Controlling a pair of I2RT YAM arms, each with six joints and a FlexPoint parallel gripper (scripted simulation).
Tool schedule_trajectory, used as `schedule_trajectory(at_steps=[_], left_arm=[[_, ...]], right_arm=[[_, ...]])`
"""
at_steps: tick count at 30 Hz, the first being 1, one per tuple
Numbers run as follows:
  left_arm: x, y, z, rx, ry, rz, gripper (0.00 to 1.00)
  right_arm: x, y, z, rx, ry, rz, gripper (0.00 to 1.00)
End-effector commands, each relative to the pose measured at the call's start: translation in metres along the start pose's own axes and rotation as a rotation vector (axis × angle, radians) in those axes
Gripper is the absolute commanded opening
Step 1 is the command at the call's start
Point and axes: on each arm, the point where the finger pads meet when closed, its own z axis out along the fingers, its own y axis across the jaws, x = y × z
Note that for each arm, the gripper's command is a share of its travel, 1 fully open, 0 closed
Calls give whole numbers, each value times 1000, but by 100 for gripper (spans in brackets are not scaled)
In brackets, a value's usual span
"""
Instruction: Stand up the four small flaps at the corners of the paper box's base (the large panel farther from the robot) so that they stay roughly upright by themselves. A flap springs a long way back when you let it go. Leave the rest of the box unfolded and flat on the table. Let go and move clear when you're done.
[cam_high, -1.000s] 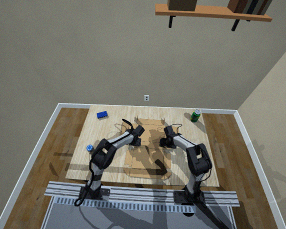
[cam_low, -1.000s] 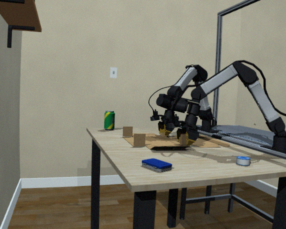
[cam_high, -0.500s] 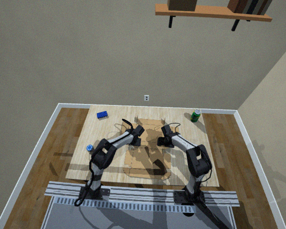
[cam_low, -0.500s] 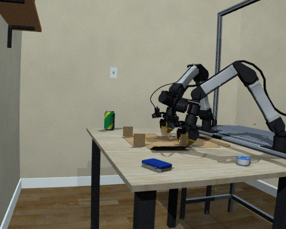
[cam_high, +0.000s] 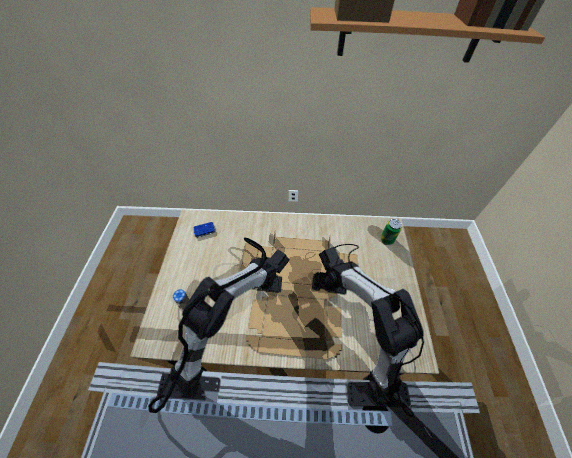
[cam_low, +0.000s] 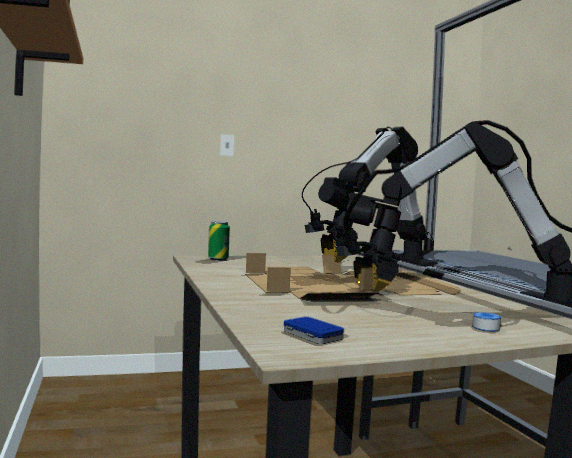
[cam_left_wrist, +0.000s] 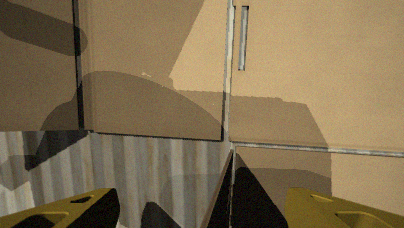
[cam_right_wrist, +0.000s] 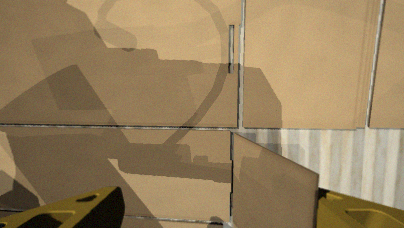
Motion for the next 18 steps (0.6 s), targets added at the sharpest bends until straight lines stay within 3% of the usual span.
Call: schedule_trajectory(at_steps=[1,7,18], left_arm=[[8,1,11,-20,40,6,77],[8,1,11,-20,40,6,77],[8,1,11,-20,40,6,77]], right_arm=[[-10,12,-22,-15,-38,7,77],[-2,15,-6,7,8,5,77],[-1,32,-5,7,8,4,77]])
